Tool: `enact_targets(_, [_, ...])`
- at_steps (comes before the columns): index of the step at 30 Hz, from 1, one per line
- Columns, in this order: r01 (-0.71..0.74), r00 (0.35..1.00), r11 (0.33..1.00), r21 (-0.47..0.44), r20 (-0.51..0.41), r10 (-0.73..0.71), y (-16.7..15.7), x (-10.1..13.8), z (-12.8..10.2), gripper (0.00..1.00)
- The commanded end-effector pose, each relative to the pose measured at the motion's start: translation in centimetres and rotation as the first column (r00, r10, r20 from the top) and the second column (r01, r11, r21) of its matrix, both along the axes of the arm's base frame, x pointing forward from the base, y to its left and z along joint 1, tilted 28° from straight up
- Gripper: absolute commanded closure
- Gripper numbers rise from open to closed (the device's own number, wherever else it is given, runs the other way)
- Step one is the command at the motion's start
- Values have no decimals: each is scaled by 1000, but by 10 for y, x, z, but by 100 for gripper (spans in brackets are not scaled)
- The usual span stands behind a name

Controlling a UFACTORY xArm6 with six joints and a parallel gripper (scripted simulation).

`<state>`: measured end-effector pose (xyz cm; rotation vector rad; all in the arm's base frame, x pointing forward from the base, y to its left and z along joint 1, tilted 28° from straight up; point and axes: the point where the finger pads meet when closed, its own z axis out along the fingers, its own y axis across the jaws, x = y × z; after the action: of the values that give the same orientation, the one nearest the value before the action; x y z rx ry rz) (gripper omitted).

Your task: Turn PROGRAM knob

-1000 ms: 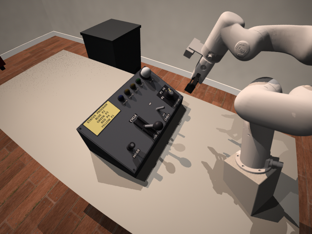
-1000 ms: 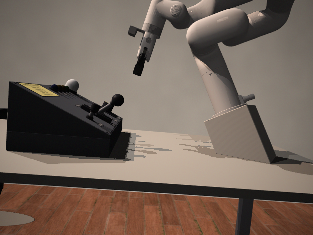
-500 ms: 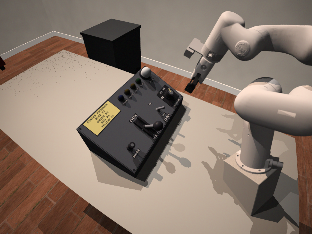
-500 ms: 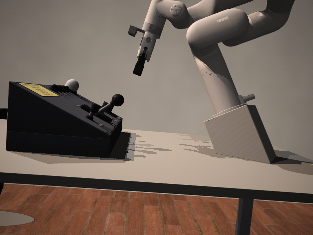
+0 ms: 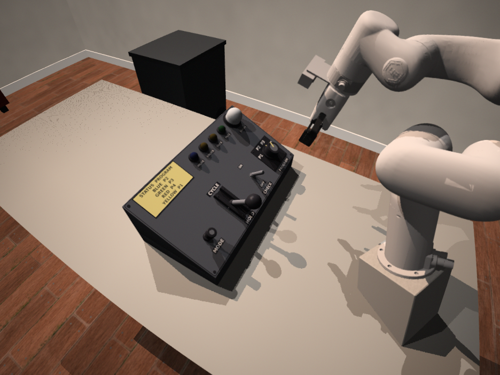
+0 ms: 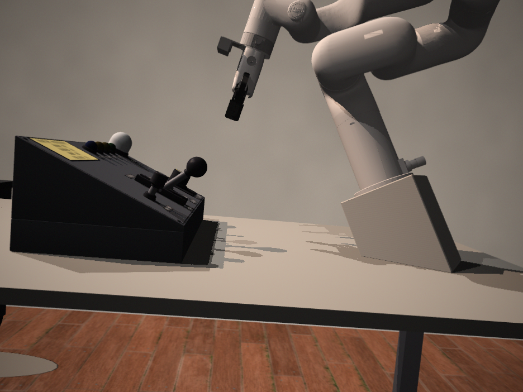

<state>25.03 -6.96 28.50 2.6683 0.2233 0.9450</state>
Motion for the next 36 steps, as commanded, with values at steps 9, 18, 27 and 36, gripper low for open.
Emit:
enact_targets(9, [0, 1000, 1000, -1, 4, 0, 3, -19, 18, 0])
enact_targets(18, [0, 1000, 1000, -1, 4, 0, 5, -27, 25, 0])
enact_targets(27, [-1, 1000, 1000, 0, 4, 1, 5, -28, 26, 0])
enact_targets(36, [-101, 993, 994, 53, 65, 97, 4, 24, 23, 0])
